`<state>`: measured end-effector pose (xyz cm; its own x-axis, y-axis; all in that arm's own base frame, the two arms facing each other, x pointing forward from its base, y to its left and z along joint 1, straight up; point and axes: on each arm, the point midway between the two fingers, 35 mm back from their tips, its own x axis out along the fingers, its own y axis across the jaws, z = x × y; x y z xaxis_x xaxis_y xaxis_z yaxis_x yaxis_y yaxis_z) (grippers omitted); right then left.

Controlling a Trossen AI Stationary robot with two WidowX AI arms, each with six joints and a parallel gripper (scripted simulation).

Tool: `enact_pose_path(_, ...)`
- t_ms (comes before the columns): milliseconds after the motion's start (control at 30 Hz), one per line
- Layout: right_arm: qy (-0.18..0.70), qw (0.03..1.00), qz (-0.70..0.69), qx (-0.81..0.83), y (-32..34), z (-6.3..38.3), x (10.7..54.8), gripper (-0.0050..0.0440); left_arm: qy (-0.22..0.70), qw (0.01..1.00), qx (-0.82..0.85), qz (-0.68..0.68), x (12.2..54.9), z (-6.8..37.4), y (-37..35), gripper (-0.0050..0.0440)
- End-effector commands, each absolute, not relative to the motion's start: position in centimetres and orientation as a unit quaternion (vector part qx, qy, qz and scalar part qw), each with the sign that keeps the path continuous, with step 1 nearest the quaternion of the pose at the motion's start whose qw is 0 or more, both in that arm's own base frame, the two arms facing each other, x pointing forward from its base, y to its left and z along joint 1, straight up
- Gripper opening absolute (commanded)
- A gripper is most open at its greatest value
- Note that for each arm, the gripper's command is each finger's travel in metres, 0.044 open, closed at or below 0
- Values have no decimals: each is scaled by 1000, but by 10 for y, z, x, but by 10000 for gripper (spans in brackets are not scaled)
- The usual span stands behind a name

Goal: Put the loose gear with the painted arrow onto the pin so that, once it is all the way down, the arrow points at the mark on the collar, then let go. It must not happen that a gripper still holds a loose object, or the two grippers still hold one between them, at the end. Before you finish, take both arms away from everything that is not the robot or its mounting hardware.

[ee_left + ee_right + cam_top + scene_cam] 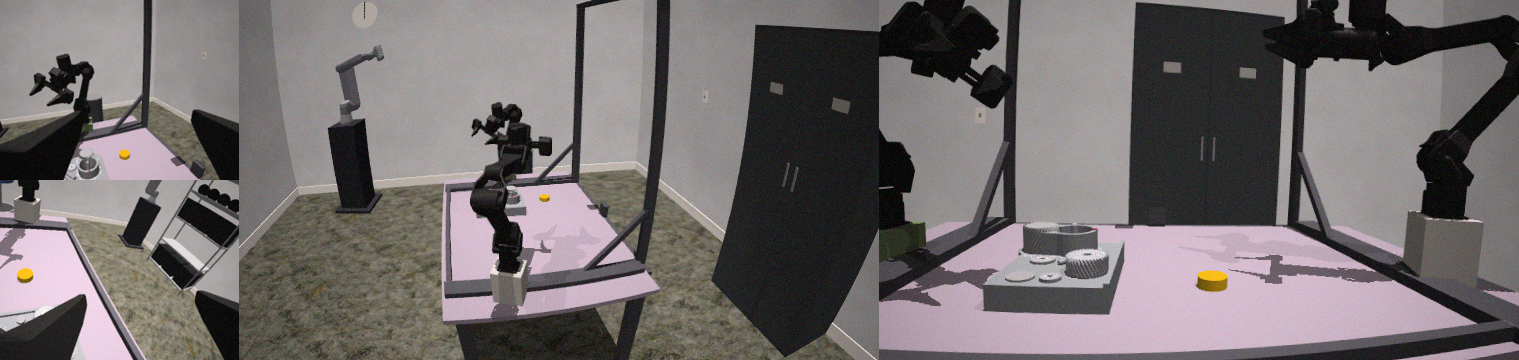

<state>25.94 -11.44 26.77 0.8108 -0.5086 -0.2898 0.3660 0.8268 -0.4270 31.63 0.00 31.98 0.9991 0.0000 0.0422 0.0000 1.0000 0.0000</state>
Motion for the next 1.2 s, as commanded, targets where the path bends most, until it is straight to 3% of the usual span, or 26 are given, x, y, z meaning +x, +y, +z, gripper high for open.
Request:
enact_pose_path(0,153,956,-200,-150,-97,278,275,400,-34,999,0,0,314,330,0,400)
enact_pose_path(633,-18,1000,-12,-9,-6,321,315,400,-37,999,0,0,314,333,0,400)
enact_pose_path(1167,-29,1000,1,0,1,326,315,375,-37,999,0,0,314,333,0,400)
